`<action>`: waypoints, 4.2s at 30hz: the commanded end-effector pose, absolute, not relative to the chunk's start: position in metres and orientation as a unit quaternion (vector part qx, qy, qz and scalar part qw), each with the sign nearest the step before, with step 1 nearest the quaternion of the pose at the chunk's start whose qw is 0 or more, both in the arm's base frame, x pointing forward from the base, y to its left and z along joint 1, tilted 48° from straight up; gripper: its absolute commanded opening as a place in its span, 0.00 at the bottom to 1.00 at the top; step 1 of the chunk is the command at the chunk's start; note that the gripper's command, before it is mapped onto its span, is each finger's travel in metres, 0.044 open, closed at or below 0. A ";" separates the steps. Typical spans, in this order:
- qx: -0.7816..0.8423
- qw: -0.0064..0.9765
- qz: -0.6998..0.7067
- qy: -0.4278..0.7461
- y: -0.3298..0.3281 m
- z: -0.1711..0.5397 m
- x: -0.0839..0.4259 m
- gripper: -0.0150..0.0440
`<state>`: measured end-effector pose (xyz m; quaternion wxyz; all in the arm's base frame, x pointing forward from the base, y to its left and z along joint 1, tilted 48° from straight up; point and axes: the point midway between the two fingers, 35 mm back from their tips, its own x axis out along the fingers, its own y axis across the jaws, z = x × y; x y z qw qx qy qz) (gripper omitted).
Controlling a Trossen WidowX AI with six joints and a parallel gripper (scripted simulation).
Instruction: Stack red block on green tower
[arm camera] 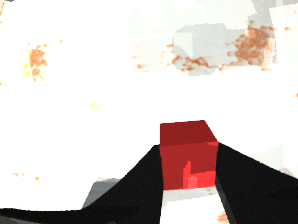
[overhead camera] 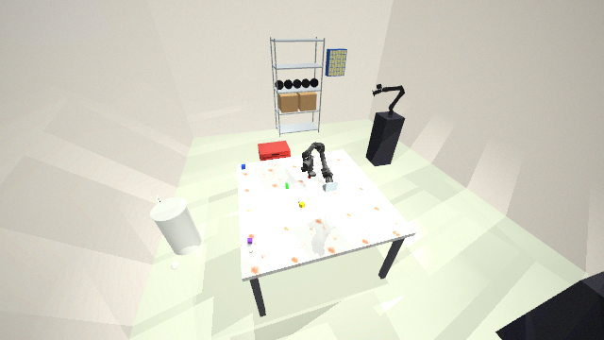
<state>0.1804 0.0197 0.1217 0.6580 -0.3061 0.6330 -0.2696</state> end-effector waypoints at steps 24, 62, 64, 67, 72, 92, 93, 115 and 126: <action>-0.301 0.662 -0.254 0.638 0.036 0.141 0.235 0.25; -0.308 0.669 -0.264 0.623 0.016 0.165 0.382 0.25; -0.308 0.669 -0.265 0.622 0.014 0.165 0.389 0.25; -0.309 0.669 -0.266 0.622 0.012 0.165 0.394 0.25; -0.307 0.667 -0.269 0.624 0.003 0.158 0.395 0.25; -0.302 0.662 -0.275 0.629 -0.037 0.123 0.397 0.25; -0.302 0.662 -0.275 0.629 -0.038 0.123 0.397 0.25; -0.302 0.662 -0.275 0.629 -0.038 0.122 0.397 0.25; -0.300 0.662 -0.274 0.630 -0.037 0.122 0.396 0.34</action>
